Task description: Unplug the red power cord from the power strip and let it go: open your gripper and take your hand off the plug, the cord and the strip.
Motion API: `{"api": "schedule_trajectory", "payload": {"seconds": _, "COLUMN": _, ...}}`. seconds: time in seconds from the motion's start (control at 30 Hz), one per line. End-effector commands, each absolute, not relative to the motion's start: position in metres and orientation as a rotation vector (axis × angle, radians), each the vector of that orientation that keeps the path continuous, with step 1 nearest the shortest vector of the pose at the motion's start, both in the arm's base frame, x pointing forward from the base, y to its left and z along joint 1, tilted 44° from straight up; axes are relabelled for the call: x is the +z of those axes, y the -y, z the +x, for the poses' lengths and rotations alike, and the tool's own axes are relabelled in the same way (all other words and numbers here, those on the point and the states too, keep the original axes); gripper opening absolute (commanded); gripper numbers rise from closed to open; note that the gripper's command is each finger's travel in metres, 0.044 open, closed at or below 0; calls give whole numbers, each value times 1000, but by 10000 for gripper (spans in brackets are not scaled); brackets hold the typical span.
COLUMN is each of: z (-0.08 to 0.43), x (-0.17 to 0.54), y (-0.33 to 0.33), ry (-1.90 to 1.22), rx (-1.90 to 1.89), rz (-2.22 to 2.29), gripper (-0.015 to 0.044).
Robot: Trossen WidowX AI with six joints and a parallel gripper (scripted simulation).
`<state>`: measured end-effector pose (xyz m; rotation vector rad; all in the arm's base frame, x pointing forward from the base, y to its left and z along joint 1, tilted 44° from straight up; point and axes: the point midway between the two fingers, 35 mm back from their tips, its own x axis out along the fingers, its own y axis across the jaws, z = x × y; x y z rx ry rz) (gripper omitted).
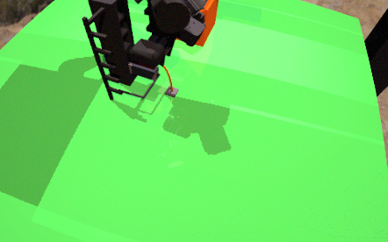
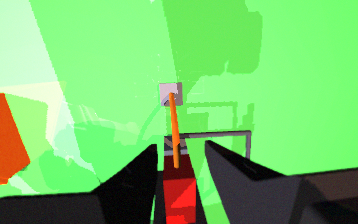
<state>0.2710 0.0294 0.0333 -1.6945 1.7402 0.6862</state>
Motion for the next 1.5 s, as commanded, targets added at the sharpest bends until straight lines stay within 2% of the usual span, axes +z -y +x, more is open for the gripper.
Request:
{"api": "schedule_trajectory", "payload": {"seconds": 0.0, "z": 270, "x": 38, "y": -23, "ry": -1749, "rx": 686, "rz": -1699, "gripper": 160}}
{"api": "schedule_trajectory", "payload": {"seconds": 0.67, "z": 266, "x": 59, "y": 0, "ry": -1751, "rx": 685, "rz": -1700, "gripper": 160}}
{"api": "schedule_trajectory", "payload": {"seconds": 1.47, "z": 266, "x": 51, "y": 9, "ry": -1751, "rx": 685, "rz": -1701, "gripper": 160}}
